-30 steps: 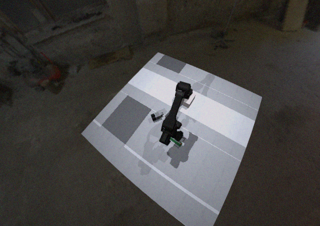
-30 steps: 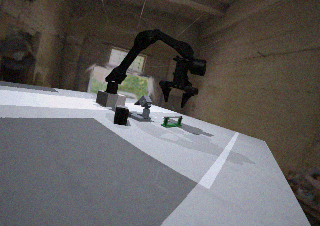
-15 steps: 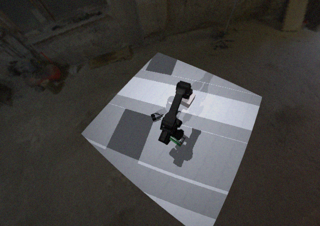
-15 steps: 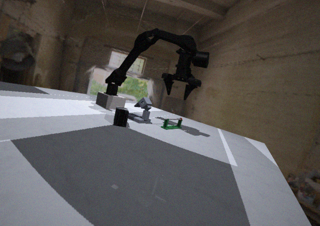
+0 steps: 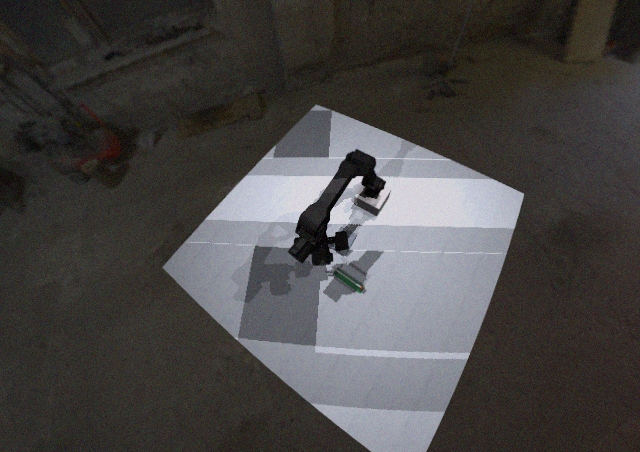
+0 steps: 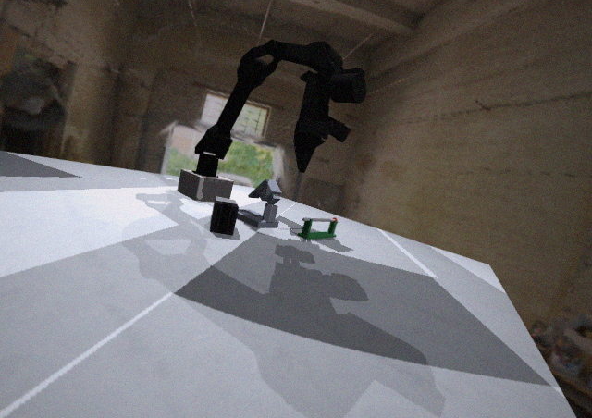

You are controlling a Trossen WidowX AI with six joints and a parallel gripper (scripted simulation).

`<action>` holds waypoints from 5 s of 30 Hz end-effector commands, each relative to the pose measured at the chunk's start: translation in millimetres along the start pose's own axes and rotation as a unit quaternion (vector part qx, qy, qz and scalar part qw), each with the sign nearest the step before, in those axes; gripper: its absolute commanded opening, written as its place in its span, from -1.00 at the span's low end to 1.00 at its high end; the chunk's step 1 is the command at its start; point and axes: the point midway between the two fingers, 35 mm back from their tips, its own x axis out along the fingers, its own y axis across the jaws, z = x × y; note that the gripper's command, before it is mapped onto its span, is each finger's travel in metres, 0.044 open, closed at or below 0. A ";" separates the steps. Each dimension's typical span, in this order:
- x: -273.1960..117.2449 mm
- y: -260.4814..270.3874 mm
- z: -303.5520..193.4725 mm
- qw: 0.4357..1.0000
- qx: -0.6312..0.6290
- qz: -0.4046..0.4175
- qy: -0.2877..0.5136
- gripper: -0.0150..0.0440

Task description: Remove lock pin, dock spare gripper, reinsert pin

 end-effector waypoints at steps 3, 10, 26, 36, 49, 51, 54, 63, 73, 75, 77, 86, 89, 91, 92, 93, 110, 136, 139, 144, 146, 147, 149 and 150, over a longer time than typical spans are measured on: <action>-0.5 -42.8 -81.1 0.921 0.388 -0.030 0.001 1.00; 2.1 -53.6 -133.1 0.802 0.595 -0.044 -0.002 1.00; 33.4 -56.1 -135.2 0.802 0.595 -0.044 -0.002 1.00; 71.2 -55.6 -138.5 0.802 0.595 -0.044 -0.002 1.00; 91.9 -58.0 -138.5 0.802 0.595 -0.044 -0.002 1.00; 95.2 -58.3 -138.6 0.802 0.595 -0.044 -0.002 1.00; 100.0 -58.7 -138.7 0.802 0.595 -0.044 -0.002 1.00; 114.5 -59.3 -139.3 0.802 0.595 -0.044 -0.002 1.00; 130.5 -59.2 -140.3 0.802 0.595 -0.044 -0.002 1.00; 133.4 -59.1 -140.5 0.802 0.595 -0.044 -0.002 1.00; 134.4 -59.1 -140.6 0.802 0.595 -0.044 -0.002 1.00; 134.4 -59.1 -140.6 0.802 0.595 -0.044 -0.002 0.38; 134.4 -59.1 -140.6 0.802 0.595 -0.044 -0.002 0.18; 134.4 -59.1 -140.6 0.802 0.595 -0.044 -0.002 0.13; 134.4 -59.0 -140.5 0.802 0.595 -0.044 -0.002 0.11; 134.4 -59.0 -140.4 0.802 0.595 -0.044 -0.002 0.09; 84.4 -55.7 -137.8 0.802 0.595 -0.044 -0.002 -0.49; 88.8 -52.8 -141.6 0.595 0.802 -0.041 -0.015 -0.49; 88.6 -52.3 -142.1 0.565 0.824 -0.040 -0.016 -0.49; 88.3 -51.5 -142.9 0.512 0.858 -0.039 -0.019 -0.49; 88.2 -51.2 -143.2 0.491 0.870 -0.039 -0.020 -0.49; 88.2 -51.0 -143.4 0.480 0.876 -0.039 -0.020 -0.49; 88.1 -50.7 -143.7 0.458 0.888 -0.038 -0.021 -0.49; 88.0 -50.5 -143.9 0.447 0.894 -0.038 -0.021 -0.49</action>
